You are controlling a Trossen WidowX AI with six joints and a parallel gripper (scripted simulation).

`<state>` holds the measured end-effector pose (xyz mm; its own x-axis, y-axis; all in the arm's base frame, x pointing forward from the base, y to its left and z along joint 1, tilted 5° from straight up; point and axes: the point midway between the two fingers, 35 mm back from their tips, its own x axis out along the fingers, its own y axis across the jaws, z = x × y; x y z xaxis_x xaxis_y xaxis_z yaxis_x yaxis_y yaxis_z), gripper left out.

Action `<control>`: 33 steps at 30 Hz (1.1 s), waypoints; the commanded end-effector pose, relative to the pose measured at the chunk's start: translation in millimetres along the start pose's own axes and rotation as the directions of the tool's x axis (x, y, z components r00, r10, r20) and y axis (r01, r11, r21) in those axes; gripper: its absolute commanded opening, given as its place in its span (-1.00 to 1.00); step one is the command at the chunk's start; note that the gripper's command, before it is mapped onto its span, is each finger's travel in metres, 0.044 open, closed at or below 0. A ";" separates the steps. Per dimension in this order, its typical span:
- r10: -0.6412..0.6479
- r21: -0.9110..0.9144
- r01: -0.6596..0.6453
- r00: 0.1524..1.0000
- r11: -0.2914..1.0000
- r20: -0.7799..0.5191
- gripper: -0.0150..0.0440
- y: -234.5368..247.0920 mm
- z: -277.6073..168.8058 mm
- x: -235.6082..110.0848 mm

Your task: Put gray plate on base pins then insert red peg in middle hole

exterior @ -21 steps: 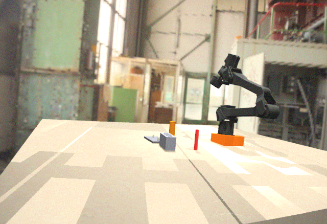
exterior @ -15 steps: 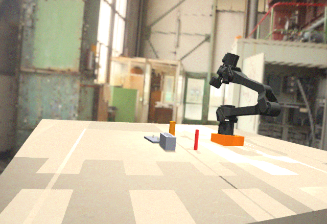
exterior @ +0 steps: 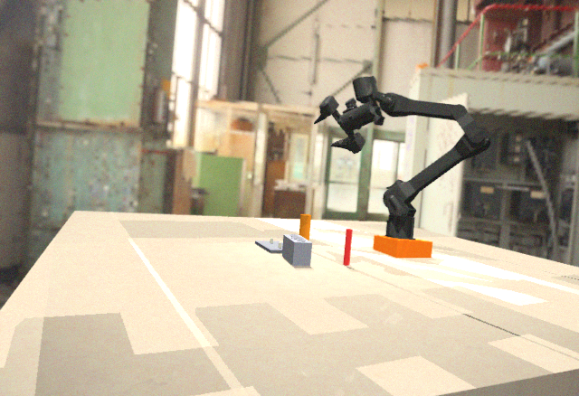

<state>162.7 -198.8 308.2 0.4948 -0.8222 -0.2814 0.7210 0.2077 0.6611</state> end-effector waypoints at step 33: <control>-0.675 0.522 -0.444 0.331 -0.728 -0.659 1.00 65.7 -387.9 -157.7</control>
<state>317.0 150.3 124.3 -0.0062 -0.0701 -0.9975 -0.9986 -0.0514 0.0098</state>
